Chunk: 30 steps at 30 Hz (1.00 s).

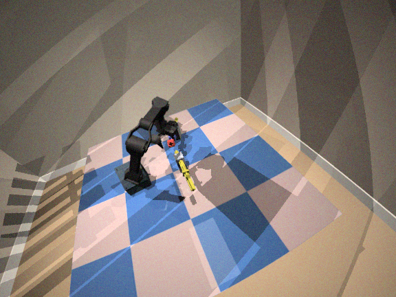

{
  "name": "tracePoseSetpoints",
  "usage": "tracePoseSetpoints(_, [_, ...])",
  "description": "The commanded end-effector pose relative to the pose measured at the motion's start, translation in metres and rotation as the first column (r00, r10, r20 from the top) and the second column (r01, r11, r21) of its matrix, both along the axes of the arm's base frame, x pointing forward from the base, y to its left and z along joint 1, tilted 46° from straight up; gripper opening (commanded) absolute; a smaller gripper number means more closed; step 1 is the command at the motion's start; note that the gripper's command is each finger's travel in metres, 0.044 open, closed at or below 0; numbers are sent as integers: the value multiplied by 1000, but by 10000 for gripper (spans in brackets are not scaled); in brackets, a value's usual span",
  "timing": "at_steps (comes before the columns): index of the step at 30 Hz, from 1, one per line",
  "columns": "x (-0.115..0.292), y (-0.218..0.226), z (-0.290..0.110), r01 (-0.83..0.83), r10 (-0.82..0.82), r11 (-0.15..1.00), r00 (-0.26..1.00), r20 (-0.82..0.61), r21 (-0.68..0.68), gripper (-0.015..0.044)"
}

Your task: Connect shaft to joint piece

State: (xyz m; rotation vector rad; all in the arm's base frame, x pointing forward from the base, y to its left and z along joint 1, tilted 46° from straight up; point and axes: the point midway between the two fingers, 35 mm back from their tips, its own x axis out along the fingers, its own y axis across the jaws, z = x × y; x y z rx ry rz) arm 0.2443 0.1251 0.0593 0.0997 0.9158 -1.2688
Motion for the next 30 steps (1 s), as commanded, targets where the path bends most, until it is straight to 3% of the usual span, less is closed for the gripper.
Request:
tracePoseSetpoints(1, [0, -3, -3, 60, -59, 998, 996, 65, -16, 440])
tracePoseSetpoints(13, [1, -8, -9, 275, -257, 961, 911, 323, -9, 440])
tracePoseSetpoints(30, [1, -14, -16, 503, -437, 861, 652, 619, 79, 440])
